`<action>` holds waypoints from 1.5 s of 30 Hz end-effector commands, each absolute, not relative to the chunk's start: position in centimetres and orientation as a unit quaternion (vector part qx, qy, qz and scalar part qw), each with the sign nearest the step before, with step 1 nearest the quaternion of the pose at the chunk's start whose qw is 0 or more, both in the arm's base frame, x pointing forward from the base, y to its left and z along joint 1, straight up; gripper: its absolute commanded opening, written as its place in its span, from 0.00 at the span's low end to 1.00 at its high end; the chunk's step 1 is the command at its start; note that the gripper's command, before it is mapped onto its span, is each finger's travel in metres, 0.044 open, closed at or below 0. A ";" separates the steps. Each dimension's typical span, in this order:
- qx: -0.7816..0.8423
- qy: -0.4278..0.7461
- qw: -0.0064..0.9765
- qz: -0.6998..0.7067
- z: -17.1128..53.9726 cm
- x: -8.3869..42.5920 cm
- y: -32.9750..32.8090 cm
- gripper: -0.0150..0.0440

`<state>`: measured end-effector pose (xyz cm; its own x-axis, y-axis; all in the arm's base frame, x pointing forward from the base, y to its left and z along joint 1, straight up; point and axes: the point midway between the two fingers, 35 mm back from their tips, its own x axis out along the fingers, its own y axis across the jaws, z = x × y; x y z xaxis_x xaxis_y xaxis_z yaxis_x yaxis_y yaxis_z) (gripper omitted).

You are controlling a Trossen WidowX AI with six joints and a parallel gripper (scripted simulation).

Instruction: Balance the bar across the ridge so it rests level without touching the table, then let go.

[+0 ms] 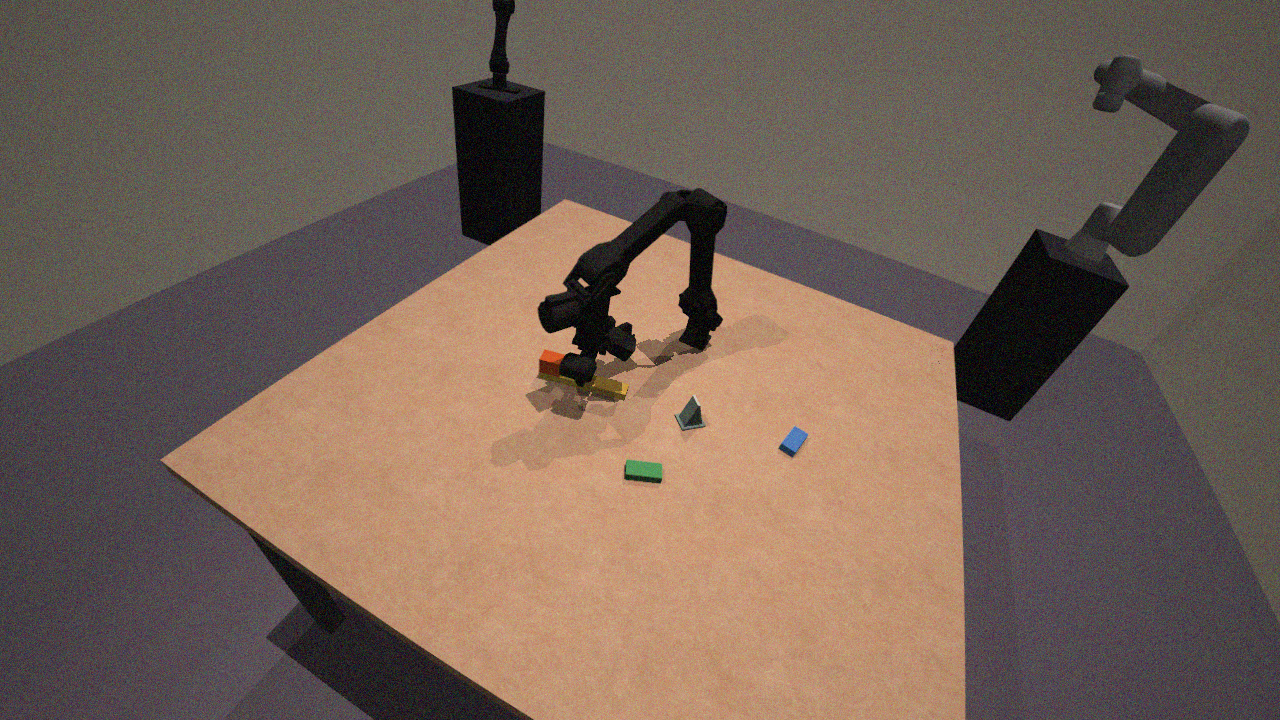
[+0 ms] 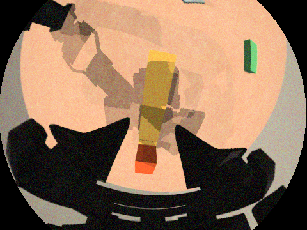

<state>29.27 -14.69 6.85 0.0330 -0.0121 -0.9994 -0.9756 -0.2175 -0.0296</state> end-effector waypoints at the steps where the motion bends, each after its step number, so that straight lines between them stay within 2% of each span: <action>1: -0.562 0.439 0.442 0.544 6.0 29.1 -14.7 0.79; 24: -0.562 0.439 0.442 0.544 4.8 29.1 -14.7 0.79; 30: -0.560 0.439 0.446 0.543 4.8 29.1 -14.6 0.52; 38: -0.560 0.439 0.446 0.543 4.8 29.1 -14.6 0.43; 42: -0.560 0.439 0.445 0.543 5.4 29.2 -14.7 0.25; 45: -0.560 0.439 0.445 0.543 6.2 29.3 -14.7 0.25</action>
